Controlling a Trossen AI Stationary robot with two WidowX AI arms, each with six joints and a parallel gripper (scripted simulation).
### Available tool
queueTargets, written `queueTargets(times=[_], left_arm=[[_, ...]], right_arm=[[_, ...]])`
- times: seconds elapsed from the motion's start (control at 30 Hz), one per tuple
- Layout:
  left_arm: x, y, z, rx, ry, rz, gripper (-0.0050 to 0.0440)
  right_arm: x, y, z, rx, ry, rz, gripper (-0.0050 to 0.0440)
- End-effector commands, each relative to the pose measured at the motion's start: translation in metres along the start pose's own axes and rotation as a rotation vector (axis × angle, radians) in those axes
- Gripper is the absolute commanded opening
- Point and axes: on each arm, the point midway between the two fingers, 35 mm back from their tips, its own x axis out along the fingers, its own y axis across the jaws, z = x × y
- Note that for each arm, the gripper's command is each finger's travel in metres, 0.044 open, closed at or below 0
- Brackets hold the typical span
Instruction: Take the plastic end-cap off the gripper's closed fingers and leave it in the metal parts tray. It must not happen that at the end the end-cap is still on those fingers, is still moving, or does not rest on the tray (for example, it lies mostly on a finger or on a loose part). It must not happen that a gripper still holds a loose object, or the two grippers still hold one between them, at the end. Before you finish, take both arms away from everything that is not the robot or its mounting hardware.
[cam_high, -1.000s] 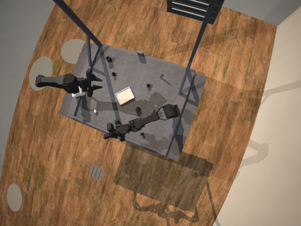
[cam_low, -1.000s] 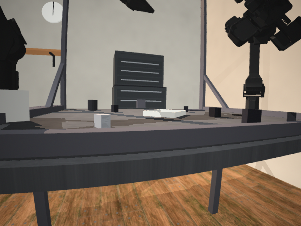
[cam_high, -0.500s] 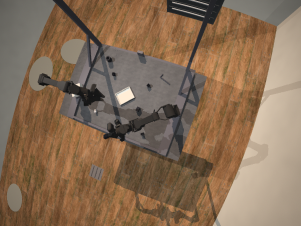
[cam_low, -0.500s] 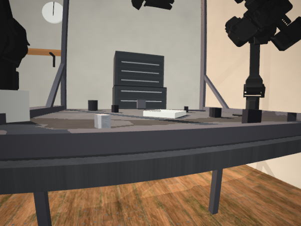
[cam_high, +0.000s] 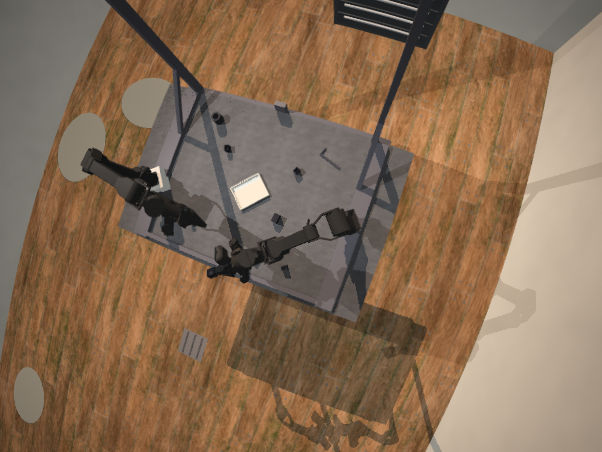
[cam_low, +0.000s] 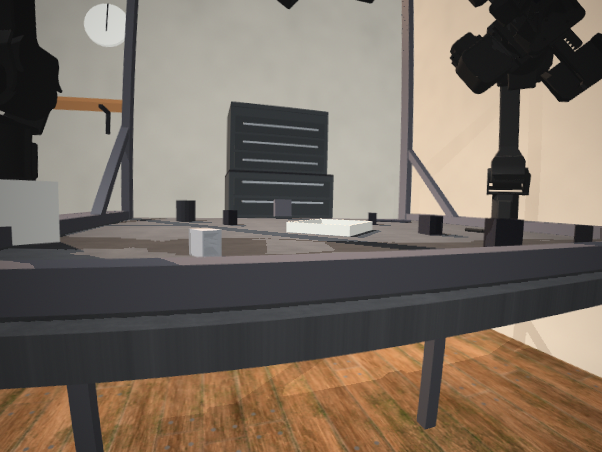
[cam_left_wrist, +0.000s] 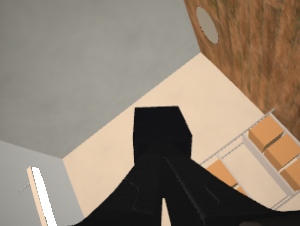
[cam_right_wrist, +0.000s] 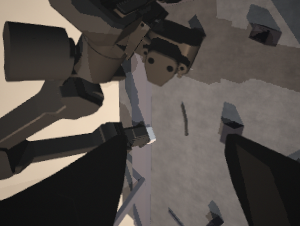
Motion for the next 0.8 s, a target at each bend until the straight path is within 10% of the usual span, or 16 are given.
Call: queueTargets(times=[0.0,0.77], left_arm=[[-0.002,0.012,-0.01,0.005,0.025,0.025,0.0],[-0.002,0.012,-0.01,0.005,0.025,0.025,0.0]], right_arm=[[-0.001,0.005,0.024,0.128,-0.042,-0.019,0.0215],[0.051,0.0,0.134,0.676,-0.229,-0.193,0.0215]])
